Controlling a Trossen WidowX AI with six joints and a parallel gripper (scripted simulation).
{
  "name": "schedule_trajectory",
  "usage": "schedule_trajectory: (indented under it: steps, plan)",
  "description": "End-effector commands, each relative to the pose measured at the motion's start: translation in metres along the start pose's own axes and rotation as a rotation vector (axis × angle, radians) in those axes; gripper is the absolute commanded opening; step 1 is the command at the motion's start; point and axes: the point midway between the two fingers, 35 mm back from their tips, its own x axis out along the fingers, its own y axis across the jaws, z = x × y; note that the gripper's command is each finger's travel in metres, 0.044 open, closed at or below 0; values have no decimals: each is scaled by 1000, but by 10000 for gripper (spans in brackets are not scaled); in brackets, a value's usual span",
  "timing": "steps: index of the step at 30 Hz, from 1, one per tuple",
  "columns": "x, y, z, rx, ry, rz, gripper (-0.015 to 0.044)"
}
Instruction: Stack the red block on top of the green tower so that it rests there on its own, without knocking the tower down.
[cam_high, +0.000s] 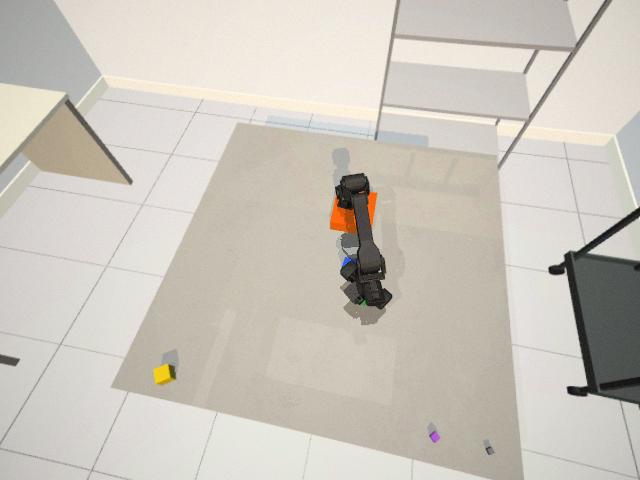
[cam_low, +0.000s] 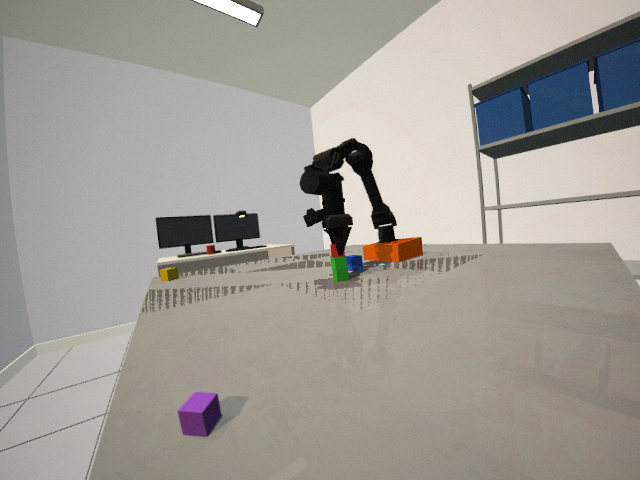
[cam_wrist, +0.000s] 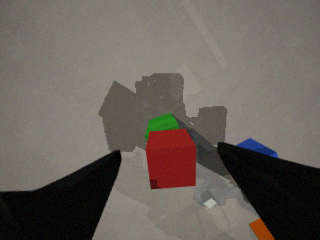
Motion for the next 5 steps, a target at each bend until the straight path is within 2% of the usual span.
schedule_trajectory:
  steps: [1,5]
  plan:
    - [0,0,0,0,-1,1,440]
    - [0,0,0,0,-1,1,440]
